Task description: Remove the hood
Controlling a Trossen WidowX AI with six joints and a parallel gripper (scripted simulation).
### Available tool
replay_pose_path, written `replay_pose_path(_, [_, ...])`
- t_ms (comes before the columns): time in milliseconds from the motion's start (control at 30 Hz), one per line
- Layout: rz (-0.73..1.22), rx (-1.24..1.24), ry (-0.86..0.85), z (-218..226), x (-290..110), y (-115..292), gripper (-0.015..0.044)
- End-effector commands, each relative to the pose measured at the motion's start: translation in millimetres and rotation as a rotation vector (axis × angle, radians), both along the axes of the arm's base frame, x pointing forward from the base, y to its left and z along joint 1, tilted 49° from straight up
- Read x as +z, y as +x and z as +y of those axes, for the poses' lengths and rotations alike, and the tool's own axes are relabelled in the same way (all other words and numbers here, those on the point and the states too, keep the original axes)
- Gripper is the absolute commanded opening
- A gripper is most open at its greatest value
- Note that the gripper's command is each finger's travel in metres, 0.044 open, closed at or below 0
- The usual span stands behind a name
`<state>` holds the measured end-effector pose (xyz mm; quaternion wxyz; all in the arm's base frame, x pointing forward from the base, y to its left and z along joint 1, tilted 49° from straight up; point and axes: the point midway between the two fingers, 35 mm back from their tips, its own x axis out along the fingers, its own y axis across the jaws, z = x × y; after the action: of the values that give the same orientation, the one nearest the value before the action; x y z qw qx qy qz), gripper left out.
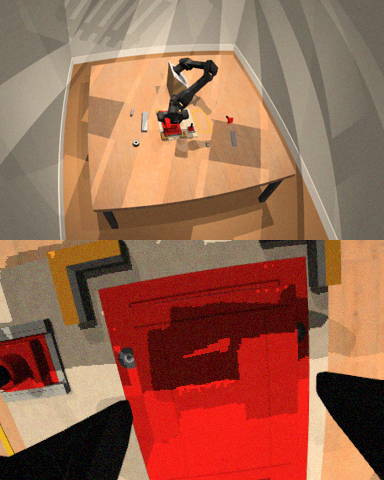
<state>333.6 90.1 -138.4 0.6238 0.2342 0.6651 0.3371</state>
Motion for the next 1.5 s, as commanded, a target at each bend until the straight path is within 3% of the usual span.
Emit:
replay_pose_path(0, [0.009, 0.001, 0.006, 3.8, -2.9, -2.6, 0.044])
replay_pose_path(733, [0.009, 0.001, 0.007, 10.6, -8.8, -3.9, 0.044])
replay_pose_path(867, [0.001, 0.001, 0.001, 8.2, -7.2, -1.7, 0.0335])
replay_pose_path(1167, [0.001, 0.001, 0.001, 8.2, -7.2, -1.7, 0.0275])
replay_pose_path(1467, [0.001, 0.0, 0.001, 5.1, -4.5, -1.1, 0.0039])
